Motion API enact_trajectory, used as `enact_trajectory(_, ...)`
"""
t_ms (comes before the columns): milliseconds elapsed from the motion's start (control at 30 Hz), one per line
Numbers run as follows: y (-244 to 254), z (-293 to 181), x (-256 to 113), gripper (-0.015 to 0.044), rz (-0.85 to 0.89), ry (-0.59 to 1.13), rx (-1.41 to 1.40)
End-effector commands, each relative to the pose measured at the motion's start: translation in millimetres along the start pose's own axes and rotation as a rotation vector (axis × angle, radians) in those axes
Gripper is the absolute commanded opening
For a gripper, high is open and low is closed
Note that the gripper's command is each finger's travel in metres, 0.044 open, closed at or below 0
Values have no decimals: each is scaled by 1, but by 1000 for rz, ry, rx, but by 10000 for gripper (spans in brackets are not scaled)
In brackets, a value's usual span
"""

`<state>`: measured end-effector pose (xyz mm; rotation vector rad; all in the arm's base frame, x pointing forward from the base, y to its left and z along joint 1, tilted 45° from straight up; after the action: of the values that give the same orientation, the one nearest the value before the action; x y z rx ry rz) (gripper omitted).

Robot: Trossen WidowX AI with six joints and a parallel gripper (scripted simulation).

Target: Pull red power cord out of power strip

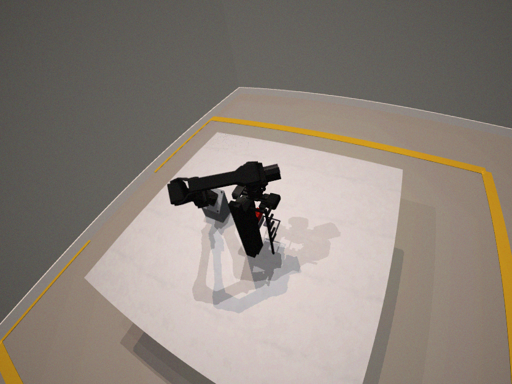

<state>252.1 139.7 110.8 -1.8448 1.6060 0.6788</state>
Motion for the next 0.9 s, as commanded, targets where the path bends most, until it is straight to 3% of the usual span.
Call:
enact_trajectory(0,1,-1,5,160,-1,6,-6)
enact_trajectory(333,1,-1,12,160,-1,6,-5)
enact_trajectory(467,0,-1,9,55,0,0,1)
enact_trajectory(867,0,2,9,0,0,0,1)
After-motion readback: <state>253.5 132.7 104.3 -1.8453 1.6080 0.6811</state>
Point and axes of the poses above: the point midway between the two fingers, 35 mm back from their tips, its own x axis out along the fingers, its own y axis across the jaws, z = x × y, the point moved 6 cm from there along -x, back along the fingers, and after that the axes turned 10 degrees about x, right-handed, at the moved point
